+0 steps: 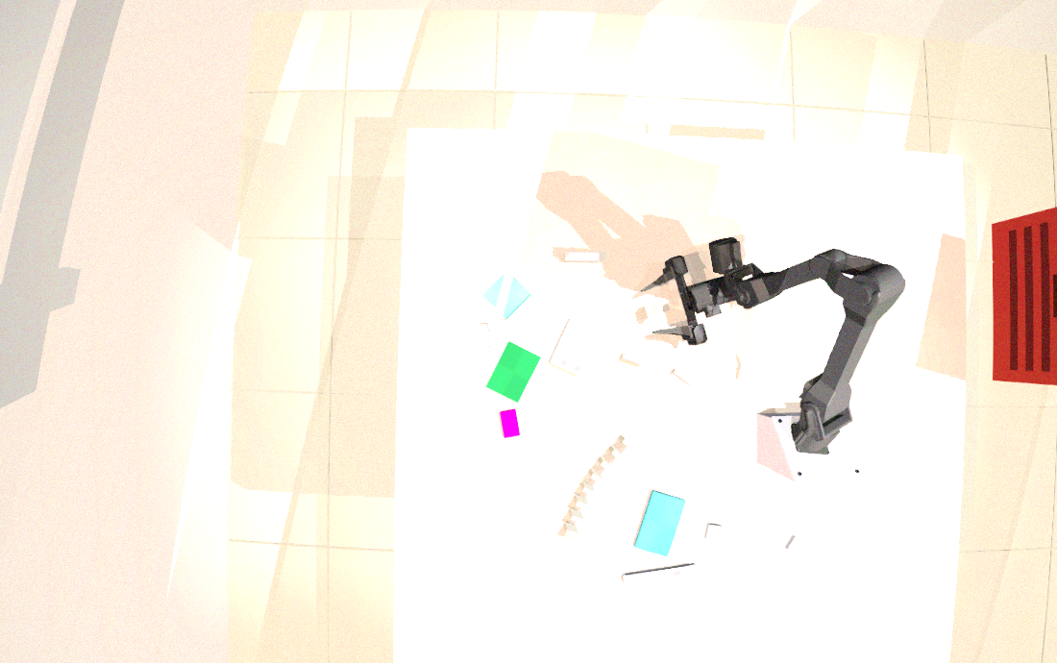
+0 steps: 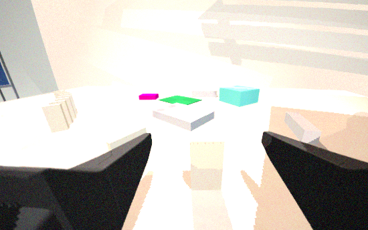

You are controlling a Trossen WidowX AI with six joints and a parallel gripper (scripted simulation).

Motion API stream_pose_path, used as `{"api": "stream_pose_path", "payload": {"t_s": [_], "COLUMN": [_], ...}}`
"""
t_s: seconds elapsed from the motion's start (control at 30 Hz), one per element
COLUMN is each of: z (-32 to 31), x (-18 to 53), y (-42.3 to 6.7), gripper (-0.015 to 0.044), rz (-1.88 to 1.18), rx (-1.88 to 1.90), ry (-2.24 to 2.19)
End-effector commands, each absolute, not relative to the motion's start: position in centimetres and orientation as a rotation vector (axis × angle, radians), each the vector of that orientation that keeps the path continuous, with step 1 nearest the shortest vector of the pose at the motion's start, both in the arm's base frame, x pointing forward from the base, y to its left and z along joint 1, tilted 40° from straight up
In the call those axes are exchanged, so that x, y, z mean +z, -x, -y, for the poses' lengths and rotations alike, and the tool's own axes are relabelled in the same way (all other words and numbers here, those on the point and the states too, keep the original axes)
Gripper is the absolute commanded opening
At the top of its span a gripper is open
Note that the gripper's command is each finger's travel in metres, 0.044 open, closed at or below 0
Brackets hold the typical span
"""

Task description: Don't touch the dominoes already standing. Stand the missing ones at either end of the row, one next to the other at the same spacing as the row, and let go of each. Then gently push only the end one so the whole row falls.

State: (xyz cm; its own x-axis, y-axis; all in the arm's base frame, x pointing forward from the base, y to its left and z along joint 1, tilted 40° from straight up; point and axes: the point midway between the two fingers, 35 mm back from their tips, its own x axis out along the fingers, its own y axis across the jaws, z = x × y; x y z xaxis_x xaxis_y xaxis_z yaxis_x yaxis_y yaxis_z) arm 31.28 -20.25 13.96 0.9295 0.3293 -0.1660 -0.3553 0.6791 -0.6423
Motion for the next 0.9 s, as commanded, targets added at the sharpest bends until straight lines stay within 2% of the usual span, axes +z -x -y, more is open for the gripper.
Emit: {"api": "stream_pose_path", "payload": {"t_s": [0.0, 0.13, 0.4, 0.63, 0.87], "z": [19.4, 17.1, 17.3, 17.5, 14.7], "x": [15.1, 17.6, 17.5, 15.1, 15.5], "y": [-31.2, -30.8, -31.6, -36.7, -36.1], "gripper": [0.044, 0.044, 0.044, 0.044, 0.044], "rz": [-0.036, -0.037, -0.088, -0.642, -1.178], "rx": [0.385, 0.384, 0.367, 0.203, -0.016], "ry": [0.731, 0.728, 0.702, 0.514, 0.567]}}
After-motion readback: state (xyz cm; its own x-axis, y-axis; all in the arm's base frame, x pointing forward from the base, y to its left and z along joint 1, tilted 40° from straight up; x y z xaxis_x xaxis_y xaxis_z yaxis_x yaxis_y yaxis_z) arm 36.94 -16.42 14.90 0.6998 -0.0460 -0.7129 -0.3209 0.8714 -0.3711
